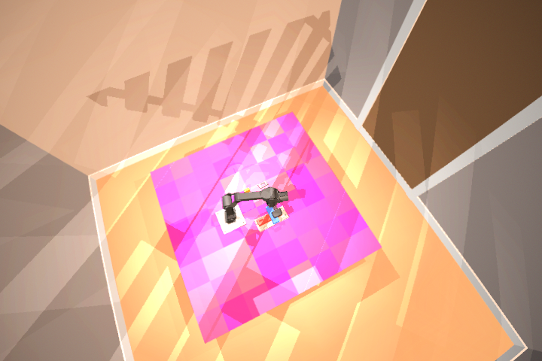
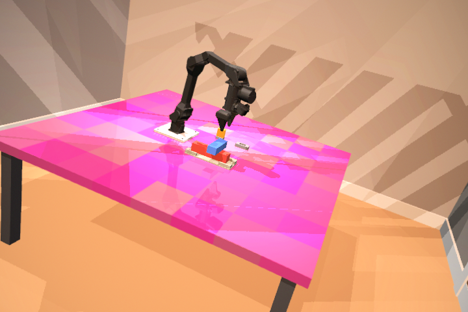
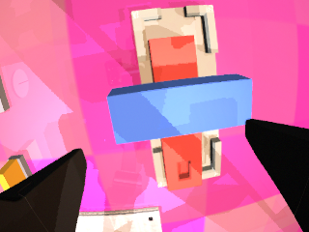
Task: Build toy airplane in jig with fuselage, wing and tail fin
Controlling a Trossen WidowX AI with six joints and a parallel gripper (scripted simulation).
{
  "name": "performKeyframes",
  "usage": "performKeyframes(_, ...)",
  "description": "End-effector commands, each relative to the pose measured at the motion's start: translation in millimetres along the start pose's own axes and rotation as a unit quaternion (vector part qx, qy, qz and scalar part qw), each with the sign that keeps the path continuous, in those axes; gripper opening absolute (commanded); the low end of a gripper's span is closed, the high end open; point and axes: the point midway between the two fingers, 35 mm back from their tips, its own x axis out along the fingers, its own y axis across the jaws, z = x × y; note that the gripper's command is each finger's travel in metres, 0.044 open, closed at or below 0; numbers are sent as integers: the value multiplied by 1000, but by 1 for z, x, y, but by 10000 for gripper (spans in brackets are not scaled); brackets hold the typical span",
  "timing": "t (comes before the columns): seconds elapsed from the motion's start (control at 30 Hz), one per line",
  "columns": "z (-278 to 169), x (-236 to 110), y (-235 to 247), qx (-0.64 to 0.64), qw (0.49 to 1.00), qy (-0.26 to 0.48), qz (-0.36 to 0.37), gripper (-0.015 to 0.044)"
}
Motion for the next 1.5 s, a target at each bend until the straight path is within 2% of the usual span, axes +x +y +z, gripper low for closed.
performKeyframes(0.0,1,0,54,-6,1000,2,2,440)
performKeyframes(0.23,-23,0,147,-6,1000,2,6,440)
performKeyframes(0.5,-81,2,227,-6,1000,5,10,440)
performKeyframes(0.73,-87,4,232,-6,1000,5,10,440)
performKeyframes(0.93,-87,57,233,-6,1000,5,10,440)
performKeyframes(1.47,-87,79,234,-6,1000,5,10,440)
